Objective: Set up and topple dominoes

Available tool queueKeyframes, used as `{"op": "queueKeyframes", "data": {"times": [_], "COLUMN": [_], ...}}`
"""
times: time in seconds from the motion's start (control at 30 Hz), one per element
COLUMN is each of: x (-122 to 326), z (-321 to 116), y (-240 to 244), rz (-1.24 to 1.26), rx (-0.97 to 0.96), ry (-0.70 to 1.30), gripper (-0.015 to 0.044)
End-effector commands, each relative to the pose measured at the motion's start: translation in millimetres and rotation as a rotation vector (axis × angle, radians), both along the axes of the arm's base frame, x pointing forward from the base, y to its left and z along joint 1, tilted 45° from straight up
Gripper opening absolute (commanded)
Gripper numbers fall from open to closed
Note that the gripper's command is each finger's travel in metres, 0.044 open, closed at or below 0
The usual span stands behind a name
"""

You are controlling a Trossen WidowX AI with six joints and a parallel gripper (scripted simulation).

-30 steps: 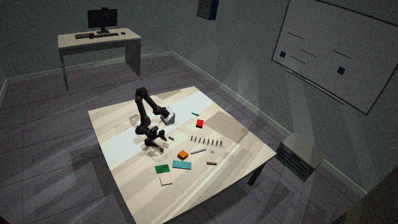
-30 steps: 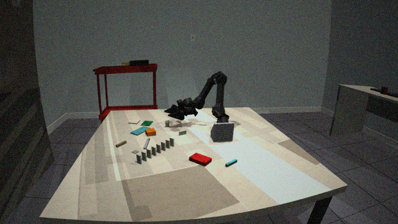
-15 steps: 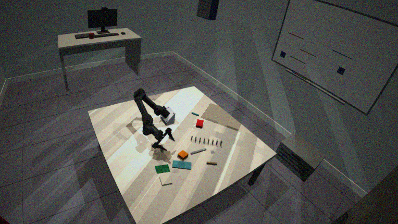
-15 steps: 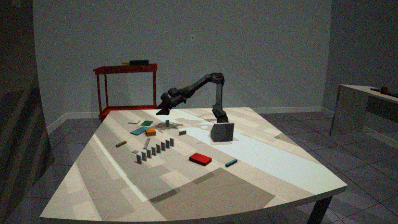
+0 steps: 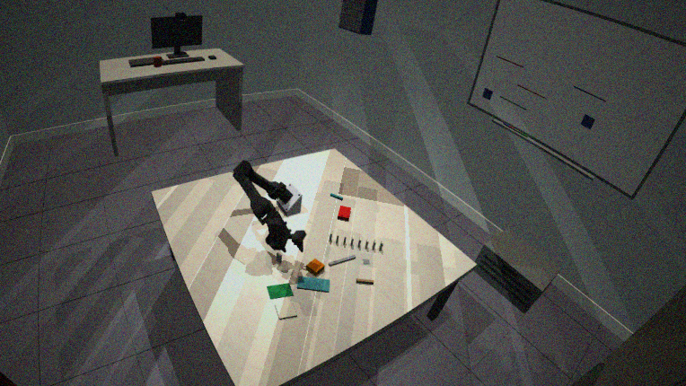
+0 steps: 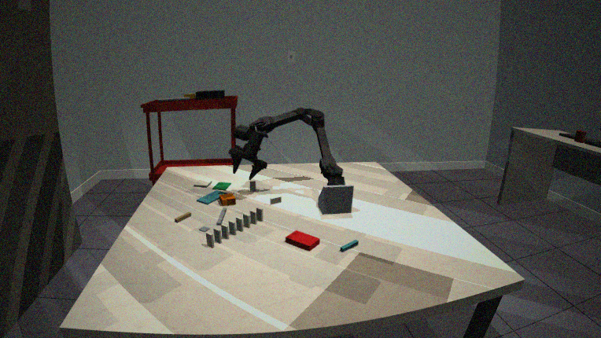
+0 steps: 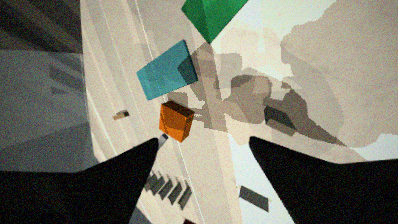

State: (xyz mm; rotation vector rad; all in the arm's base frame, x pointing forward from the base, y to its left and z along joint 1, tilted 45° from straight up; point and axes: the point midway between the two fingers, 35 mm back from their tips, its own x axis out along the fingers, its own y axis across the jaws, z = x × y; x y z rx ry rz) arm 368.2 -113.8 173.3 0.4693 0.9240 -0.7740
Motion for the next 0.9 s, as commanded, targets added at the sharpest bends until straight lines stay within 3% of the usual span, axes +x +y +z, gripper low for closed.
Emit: {"op": "queueKeyframes", "data": {"times": [0.0, 0.13, 0.5, 0.87], "x": [-27, -37, -36, -38], "z": [21, 36, 35, -8], "y": [-5, -7, -8, -53], "rz": [-0.41, -0.531, -0.531, -0.531], "rx": [-0.175, -0.286, -0.286, -0.289], "ry": [0.102, 0.103, 0.103, 0.101], "gripper": [0.044, 0.044, 0.044, 0.044]}}
